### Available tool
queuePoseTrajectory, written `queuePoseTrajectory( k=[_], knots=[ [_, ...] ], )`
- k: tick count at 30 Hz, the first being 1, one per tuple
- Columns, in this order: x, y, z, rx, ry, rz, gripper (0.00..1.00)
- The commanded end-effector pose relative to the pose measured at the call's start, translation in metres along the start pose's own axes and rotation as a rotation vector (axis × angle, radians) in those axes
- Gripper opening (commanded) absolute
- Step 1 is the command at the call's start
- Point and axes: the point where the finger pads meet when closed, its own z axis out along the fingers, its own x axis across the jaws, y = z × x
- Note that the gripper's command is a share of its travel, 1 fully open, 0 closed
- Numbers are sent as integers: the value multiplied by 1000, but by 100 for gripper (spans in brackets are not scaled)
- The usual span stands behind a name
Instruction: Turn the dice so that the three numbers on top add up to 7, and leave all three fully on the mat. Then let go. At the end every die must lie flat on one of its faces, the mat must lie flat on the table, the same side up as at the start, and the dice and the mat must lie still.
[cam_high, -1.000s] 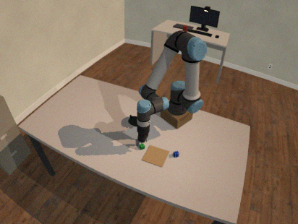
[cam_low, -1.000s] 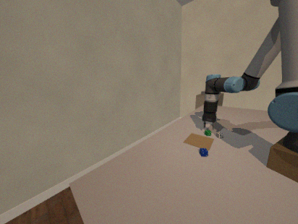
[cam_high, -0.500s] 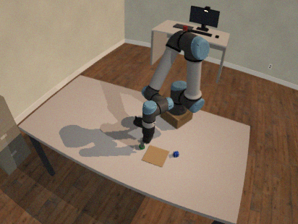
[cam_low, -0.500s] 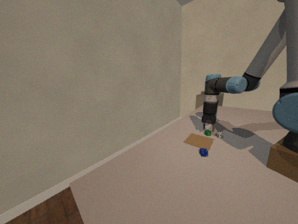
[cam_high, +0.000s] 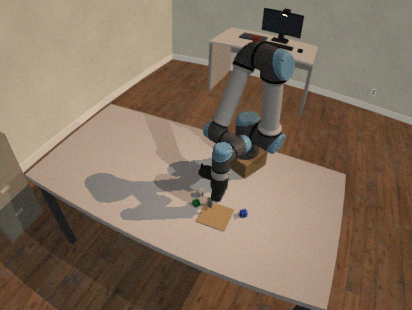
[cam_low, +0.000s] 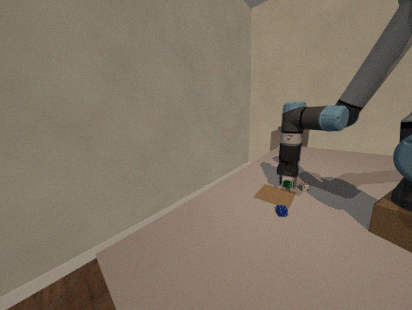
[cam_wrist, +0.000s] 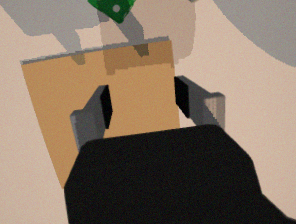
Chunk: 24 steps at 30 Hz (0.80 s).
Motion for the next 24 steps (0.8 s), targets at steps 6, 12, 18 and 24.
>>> queuePoseTrajectory(
  k=[6,12,18,24],
  knots=[
    [6,43,-1,2,-1,1,100],
    [10,72,-1,2,-1,1,100],
    [14,97,-1,2,-1,1,100],
    [16,111,-1,2,-1,1,100]
  ],
)
